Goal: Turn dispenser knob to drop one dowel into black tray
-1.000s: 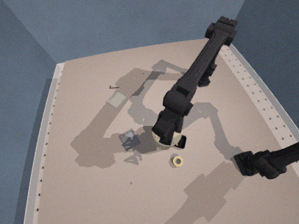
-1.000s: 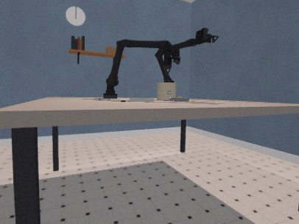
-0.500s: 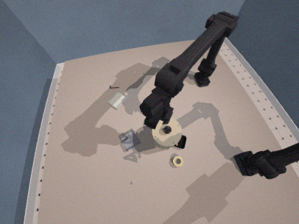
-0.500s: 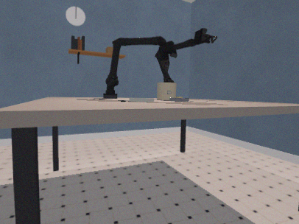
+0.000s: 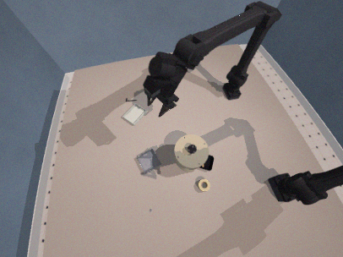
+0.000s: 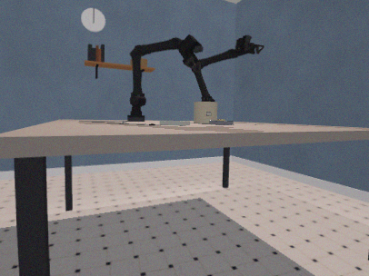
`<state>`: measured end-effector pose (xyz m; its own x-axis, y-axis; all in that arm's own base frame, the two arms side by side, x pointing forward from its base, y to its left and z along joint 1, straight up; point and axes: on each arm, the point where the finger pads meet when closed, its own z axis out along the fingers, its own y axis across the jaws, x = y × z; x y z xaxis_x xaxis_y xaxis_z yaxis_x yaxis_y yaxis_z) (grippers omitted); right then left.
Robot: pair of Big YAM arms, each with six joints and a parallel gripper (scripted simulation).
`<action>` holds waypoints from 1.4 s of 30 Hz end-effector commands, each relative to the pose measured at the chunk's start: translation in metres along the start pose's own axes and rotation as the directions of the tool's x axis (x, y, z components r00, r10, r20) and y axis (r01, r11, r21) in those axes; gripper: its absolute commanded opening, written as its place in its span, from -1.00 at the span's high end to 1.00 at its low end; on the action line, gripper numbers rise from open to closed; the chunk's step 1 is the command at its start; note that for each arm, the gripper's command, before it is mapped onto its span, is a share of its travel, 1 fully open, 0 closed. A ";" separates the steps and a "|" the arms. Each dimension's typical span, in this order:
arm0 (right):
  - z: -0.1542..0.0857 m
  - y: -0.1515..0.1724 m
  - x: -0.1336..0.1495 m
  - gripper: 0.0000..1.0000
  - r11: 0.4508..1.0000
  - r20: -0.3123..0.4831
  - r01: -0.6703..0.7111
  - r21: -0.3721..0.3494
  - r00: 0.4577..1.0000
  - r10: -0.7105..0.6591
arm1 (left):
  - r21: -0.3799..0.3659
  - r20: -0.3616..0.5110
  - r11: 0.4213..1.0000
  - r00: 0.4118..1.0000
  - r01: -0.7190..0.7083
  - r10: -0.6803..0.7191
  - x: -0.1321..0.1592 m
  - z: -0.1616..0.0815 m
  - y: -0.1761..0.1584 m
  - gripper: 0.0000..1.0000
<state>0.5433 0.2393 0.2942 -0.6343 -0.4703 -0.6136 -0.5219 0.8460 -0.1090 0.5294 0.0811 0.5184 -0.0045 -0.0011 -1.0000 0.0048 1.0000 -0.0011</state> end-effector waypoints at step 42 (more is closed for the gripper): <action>-0.252 -0.219 0.003 -0.39 0.836 0.802 -0.476 0.273 0.593 0.076 | 0.007 0.045 1.000 0.999 -0.013 0.013 0.003 -0.015 -0.088 -1.00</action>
<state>0.5210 -0.0008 0.4883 -0.0080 0.0004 -1.0000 0.0005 1.0000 0.0004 0.5186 0.0001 0.4946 0.0045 0.0001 -1.0000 -0.0014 1.0000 0.0001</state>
